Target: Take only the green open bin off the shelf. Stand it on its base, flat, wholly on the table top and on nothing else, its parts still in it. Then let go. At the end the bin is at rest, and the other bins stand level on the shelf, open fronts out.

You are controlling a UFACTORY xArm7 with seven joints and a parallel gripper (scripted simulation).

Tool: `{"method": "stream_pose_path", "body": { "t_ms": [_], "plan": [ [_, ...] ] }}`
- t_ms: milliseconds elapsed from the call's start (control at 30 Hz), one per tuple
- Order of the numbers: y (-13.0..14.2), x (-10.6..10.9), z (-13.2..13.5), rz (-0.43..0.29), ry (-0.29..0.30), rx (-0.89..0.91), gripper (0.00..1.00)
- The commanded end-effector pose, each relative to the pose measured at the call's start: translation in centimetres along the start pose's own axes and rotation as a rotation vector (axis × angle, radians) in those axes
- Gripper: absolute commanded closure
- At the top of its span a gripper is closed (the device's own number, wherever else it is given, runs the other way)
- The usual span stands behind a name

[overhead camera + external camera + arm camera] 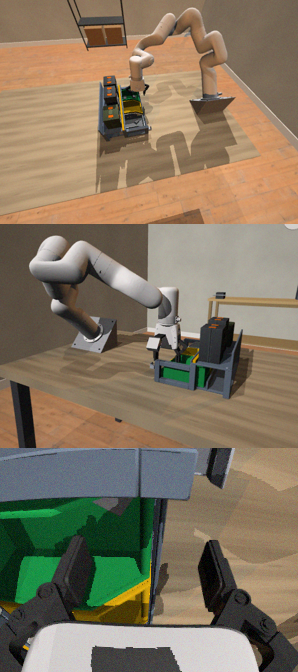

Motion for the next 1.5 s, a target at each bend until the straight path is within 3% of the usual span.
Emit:
{"method": "stream_pose_path", "body": {
  "t_ms": [0,1467],
  "plan": [
    [0.07,0.33,-0.12,-0.001,-0.004,0.0,0.0],
    [0.1,0.54,-0.14,-0.001,-0.004,0.0,0.0]
  ]
}}
Point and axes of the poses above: the point where the finger pads meet when closed, its own x axis back along the fingers, its own z axis across the jaws, y = z × x, the point moved 2 cm from there along x, back along the fingers, and after that the axes turned 2 degrees about -x, right-handed, at the moved point
